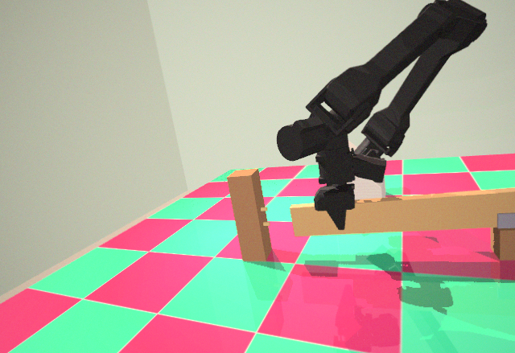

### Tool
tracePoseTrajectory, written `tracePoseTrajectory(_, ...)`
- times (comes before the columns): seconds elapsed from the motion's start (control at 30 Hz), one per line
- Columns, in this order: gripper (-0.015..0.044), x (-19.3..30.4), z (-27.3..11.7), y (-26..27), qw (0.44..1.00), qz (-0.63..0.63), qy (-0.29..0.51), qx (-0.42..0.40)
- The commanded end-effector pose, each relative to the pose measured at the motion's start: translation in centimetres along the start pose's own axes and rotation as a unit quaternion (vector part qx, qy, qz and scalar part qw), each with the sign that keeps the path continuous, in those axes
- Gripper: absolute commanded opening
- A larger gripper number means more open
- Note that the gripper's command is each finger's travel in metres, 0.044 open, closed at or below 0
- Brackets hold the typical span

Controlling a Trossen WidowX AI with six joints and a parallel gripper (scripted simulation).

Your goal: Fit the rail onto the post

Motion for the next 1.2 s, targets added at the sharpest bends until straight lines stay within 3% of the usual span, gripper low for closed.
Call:
tracePoseTrajectory(0.0, 0.0, 0.11, -0.47, -0.06, 1.0, 0.001, 0.0, 0.005)
tracePoseTrajectory(1.17, 0.0, 0.12, -0.93, 0.02, 1.0, 0.001, 0.0, 0.005)
Point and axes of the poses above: the point midway between the two fingers, 35 mm back from their tips, its own z axis out along the fingers, its own y axis across the jaws, x = y × z, the point moved 9 cm from there along -z, back along the fingers, and after that the axes turned 3 degrees about z, right-handed, at the moved point
